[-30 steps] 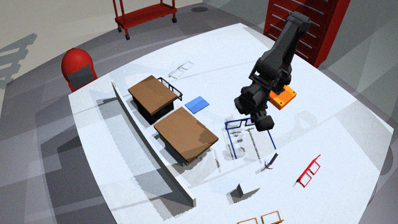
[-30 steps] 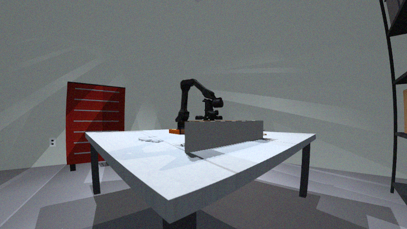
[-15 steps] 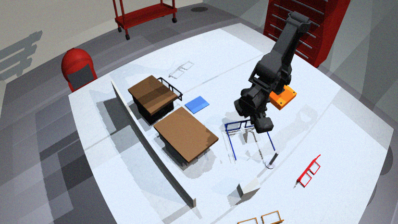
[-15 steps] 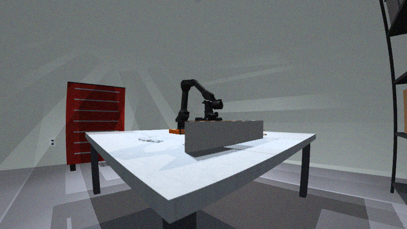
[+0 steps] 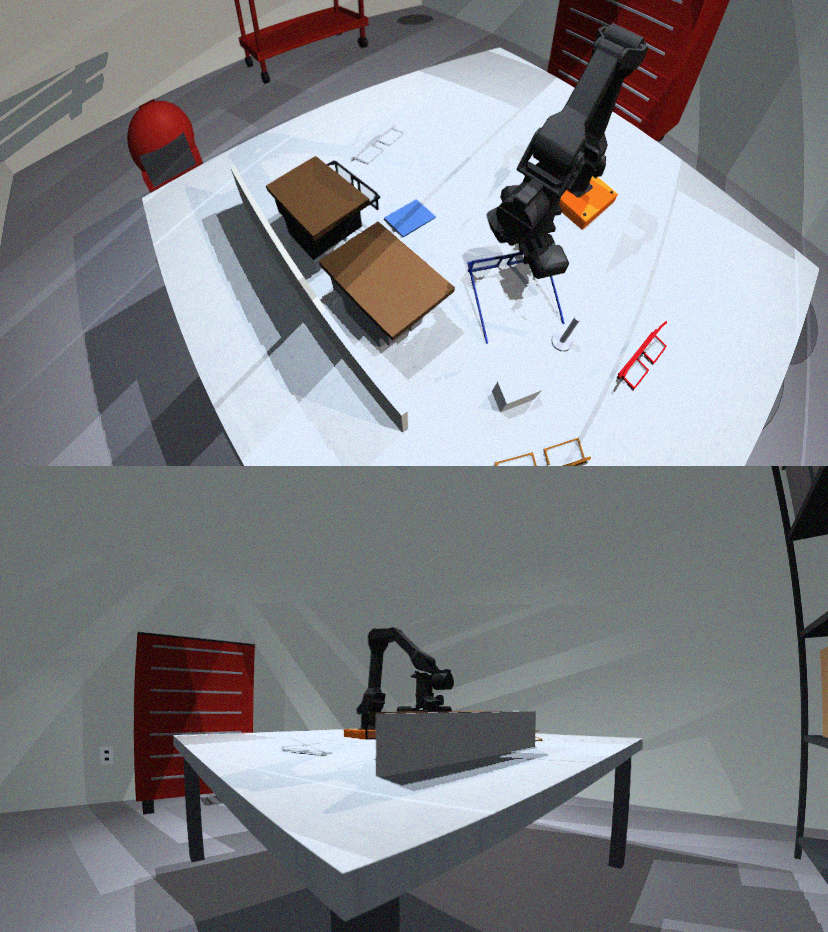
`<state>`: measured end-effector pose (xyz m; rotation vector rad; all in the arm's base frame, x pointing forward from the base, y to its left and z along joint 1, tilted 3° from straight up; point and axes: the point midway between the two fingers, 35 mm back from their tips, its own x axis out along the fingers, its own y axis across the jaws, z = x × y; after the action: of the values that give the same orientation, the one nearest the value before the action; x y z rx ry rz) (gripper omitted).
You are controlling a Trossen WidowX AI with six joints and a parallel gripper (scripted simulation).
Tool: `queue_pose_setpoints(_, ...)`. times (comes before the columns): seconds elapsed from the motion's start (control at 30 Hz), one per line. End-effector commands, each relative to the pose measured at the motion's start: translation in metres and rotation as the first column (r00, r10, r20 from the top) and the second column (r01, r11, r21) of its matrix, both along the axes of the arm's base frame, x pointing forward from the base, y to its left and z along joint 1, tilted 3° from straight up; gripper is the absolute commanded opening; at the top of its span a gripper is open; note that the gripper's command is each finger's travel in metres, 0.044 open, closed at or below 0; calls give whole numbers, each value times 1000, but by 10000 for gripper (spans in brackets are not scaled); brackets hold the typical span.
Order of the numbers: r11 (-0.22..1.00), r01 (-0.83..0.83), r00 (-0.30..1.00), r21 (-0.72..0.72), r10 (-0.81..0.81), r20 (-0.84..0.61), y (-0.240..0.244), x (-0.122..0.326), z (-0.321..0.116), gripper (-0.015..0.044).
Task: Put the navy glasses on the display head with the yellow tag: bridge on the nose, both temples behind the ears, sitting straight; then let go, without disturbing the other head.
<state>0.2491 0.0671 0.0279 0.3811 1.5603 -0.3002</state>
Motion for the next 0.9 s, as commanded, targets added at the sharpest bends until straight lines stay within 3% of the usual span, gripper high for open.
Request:
queue_pose_setpoints(0.0, 1000, 0, 1000, 0, 0, 1, 0, 0, 0, 107)
queue_pose_setpoints(0.87, 1000, 5, 1000, -3, -5, -2, 5, 3, 25, 107)
